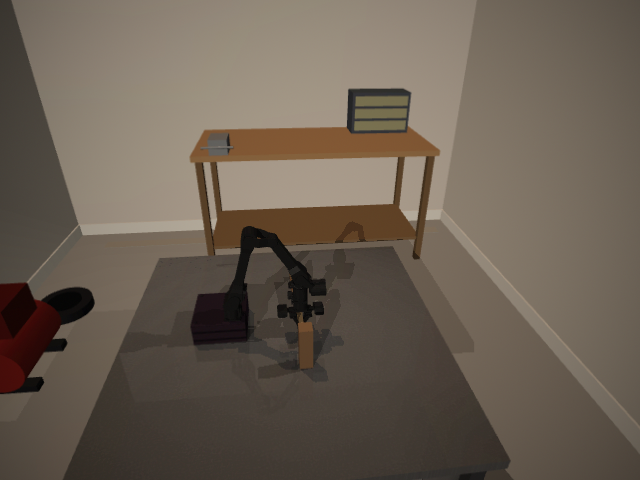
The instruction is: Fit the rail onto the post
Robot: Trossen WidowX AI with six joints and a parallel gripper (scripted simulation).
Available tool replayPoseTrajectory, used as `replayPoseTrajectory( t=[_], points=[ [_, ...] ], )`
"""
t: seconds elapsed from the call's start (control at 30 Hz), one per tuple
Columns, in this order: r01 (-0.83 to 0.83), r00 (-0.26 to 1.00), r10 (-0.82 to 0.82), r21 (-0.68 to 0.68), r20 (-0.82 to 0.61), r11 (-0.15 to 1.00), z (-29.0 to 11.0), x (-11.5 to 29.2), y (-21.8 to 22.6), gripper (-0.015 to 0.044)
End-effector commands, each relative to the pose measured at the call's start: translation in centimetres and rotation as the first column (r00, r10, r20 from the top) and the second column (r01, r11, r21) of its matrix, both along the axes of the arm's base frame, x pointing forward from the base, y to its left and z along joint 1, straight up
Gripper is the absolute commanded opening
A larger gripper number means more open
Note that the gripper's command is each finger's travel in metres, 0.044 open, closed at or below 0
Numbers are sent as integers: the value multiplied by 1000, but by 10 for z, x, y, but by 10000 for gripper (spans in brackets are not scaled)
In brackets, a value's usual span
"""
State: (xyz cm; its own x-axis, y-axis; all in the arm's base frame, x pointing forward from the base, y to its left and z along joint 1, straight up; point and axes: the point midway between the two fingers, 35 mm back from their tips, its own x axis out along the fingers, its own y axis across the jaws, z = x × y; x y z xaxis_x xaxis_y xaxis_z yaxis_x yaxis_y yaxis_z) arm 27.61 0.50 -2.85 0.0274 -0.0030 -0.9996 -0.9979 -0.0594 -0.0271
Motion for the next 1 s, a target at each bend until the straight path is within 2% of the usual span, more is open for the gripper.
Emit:
replayPoseTrajectory(
  t=[0.0,0.97],
  points=[
    [0,1000,0,4,2,1000,3,1,1,0],
    [0,1000,0,4,2,1000,18,3,1,0]
  ],
)
